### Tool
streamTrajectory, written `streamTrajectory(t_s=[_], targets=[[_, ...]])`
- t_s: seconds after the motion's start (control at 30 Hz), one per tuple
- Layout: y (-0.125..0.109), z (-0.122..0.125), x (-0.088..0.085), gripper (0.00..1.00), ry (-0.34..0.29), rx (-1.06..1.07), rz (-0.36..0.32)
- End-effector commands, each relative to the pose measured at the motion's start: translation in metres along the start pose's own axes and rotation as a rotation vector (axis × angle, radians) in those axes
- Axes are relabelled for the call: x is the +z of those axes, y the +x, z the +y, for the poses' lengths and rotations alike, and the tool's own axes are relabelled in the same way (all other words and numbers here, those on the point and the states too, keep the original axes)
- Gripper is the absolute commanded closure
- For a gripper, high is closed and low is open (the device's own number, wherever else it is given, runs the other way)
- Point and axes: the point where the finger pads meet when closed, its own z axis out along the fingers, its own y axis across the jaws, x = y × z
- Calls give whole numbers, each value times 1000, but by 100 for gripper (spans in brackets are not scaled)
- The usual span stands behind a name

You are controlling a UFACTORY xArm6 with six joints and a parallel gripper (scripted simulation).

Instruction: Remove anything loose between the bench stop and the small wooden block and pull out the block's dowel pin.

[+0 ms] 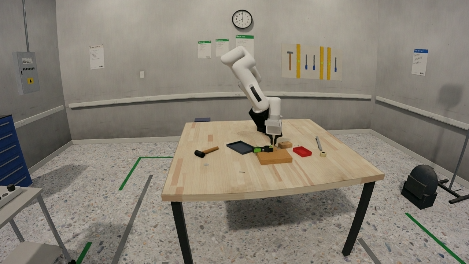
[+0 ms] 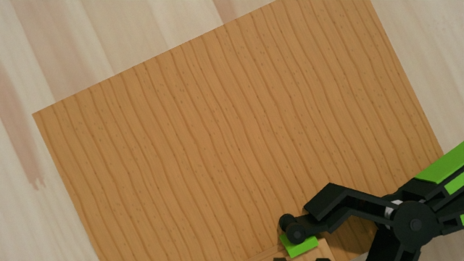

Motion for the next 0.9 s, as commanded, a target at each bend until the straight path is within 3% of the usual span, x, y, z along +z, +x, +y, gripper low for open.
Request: streamTrajectory(t_s=[0.0,0.87], targets=[[1,-1,-1,100,1,-56,-3],[1,-1,-1,100,2,-359,-3]])
